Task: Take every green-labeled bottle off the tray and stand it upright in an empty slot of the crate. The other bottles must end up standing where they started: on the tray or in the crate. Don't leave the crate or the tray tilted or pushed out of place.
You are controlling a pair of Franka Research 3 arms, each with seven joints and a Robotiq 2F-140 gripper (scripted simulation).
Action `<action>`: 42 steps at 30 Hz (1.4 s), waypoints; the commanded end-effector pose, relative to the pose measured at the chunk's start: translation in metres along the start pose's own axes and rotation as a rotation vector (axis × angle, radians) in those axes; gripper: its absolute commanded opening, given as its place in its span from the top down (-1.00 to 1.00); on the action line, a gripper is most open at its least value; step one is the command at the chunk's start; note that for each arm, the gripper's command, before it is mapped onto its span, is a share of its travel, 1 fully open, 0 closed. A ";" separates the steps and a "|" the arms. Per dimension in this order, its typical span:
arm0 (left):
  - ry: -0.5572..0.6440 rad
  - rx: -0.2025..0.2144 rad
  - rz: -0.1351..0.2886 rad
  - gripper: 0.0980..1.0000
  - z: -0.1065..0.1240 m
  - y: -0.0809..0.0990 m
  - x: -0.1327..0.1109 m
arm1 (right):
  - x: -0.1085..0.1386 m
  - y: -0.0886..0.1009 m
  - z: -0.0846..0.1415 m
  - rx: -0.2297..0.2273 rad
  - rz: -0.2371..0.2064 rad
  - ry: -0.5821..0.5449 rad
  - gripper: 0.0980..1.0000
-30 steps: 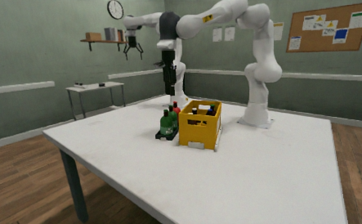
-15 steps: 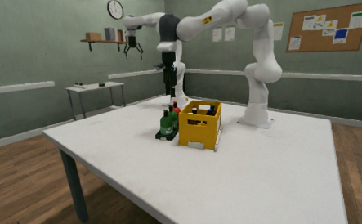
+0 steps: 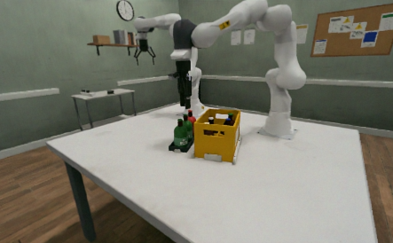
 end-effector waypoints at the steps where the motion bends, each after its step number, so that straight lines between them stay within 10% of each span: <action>1: 0.003 0.000 0.009 0.24 0.001 -0.005 0.003 | 0.001 0.000 0.000 0.004 0.001 0.004 -1.00; 42: 0.003 0.000 0.009 0.24 0.001 -0.020 0.003 | 0.001 0.000 0.000 0.004 0.001 0.004 -1.00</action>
Point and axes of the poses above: on each arm, the point where the finger pads meet when closed, its own y axis back along the fingers, its own z axis across the jaws, x = y × z, the point moved 4 cm from there along y, back along the fingers, and after that the axes turned 11 degrees about y, right-handed, at the moved point
